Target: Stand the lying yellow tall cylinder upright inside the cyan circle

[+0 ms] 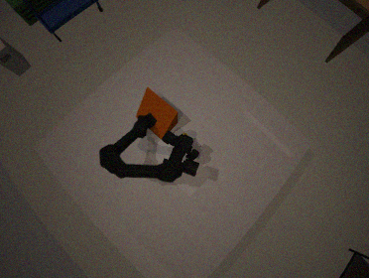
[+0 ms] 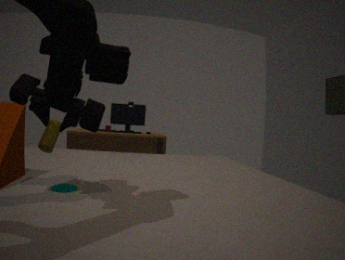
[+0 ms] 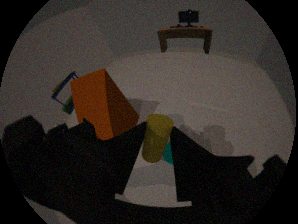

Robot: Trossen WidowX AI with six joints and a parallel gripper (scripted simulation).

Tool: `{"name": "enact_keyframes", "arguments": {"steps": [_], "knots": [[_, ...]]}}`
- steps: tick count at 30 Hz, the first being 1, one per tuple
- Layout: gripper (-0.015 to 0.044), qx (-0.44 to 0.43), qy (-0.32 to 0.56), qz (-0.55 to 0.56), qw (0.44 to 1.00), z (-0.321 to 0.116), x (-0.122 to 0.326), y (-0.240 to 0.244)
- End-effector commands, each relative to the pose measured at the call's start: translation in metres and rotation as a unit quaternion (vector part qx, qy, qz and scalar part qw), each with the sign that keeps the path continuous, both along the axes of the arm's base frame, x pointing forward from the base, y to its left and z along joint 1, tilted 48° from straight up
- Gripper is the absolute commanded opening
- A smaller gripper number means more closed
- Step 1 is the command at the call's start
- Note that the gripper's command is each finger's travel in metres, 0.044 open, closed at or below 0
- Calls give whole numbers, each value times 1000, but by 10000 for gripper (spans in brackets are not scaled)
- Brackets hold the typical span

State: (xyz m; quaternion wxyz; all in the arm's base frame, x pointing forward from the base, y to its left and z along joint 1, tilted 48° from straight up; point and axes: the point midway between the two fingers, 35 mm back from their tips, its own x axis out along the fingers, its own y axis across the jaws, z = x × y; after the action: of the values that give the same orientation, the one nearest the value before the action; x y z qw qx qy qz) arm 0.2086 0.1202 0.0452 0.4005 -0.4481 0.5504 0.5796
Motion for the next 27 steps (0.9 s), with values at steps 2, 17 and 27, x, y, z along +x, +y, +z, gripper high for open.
{"name": "enact_keyframes", "arguments": {"steps": [2,17,27], "knots": [[105,21,0,-1,1000,1,-2,-1],[105,79,-4,-5,997,4,0,0],[105,118,-11,-6,993,7,2,0]]}}
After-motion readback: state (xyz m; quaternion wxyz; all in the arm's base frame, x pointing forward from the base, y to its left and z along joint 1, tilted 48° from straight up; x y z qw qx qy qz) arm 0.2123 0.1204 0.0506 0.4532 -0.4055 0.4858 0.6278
